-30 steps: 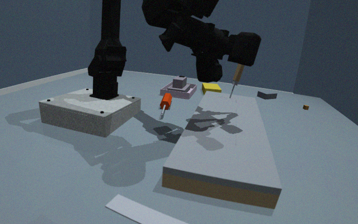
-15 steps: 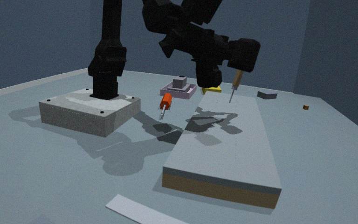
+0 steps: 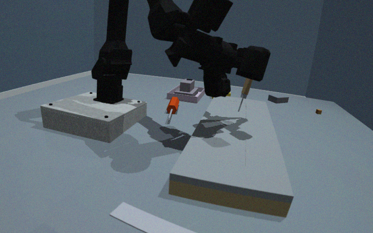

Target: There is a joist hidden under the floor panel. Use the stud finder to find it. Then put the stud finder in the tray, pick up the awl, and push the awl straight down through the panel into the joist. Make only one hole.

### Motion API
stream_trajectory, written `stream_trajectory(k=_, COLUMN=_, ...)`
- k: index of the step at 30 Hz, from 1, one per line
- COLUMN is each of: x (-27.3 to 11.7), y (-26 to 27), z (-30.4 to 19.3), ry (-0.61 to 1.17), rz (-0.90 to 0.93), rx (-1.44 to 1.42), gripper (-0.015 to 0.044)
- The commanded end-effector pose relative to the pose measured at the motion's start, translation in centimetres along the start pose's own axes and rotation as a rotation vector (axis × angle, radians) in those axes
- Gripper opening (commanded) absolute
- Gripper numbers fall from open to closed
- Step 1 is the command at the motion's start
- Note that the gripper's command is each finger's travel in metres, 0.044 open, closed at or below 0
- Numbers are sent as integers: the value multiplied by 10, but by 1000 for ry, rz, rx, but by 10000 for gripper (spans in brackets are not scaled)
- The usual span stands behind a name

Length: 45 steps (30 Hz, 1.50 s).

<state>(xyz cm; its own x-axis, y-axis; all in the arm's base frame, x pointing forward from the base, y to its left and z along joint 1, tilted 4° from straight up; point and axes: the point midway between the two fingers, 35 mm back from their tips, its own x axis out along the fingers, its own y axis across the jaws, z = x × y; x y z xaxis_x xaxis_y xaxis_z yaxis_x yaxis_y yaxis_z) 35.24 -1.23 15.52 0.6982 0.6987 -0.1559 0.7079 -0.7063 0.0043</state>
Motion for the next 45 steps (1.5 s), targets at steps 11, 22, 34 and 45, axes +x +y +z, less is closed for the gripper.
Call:
stream_trajectory(k=11, x=3, y=-1, z=10, ry=2, rz=-1, rx=-1, gripper=0)
stream_trajectory(k=22, x=6, y=-1, z=28, ry=2, rz=-1, rx=-1, gripper=0)
stream_trajectory(k=34, x=9, y=-2, z=42, ry=2, rz=-1, rx=-1, gripper=0)
stream_trajectory(k=45, x=9, y=-2, z=42, ry=2, rz=-1, rx=-1, gripper=0)
